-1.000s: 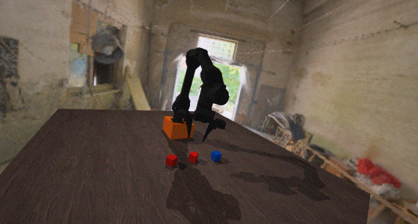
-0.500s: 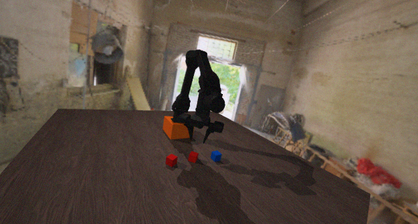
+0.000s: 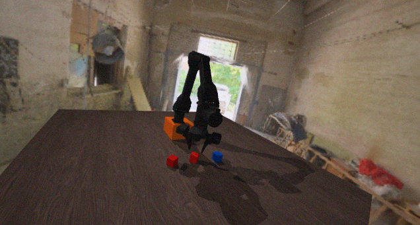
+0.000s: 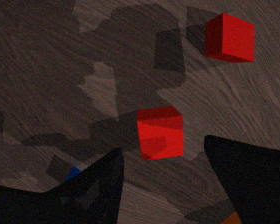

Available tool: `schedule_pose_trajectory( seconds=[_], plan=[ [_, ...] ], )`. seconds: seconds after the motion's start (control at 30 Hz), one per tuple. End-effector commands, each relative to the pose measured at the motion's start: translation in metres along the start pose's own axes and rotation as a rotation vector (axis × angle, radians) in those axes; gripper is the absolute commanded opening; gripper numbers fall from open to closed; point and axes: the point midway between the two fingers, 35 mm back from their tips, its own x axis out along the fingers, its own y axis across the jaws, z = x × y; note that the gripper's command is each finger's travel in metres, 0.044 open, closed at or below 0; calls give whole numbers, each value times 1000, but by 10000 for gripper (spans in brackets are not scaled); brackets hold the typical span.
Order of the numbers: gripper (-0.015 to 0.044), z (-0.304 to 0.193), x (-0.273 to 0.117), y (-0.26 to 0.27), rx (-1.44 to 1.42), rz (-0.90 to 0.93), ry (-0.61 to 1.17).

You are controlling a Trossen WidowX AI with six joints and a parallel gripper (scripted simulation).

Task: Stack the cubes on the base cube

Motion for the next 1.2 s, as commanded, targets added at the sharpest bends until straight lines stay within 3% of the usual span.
schedule_pose_trajectory(
  seconds=[0.0, 0.63, 0.83, 1.17],
  plan=[
    [265, -1, 6, -1, 3, 0, 6],
    [265, -2, 35, -1, 3, 0, 6],
    [107, -2, 35, -1, 3, 0, 6],
    [105, 1, 19, 1, 3, 0, 6]
  ],
)
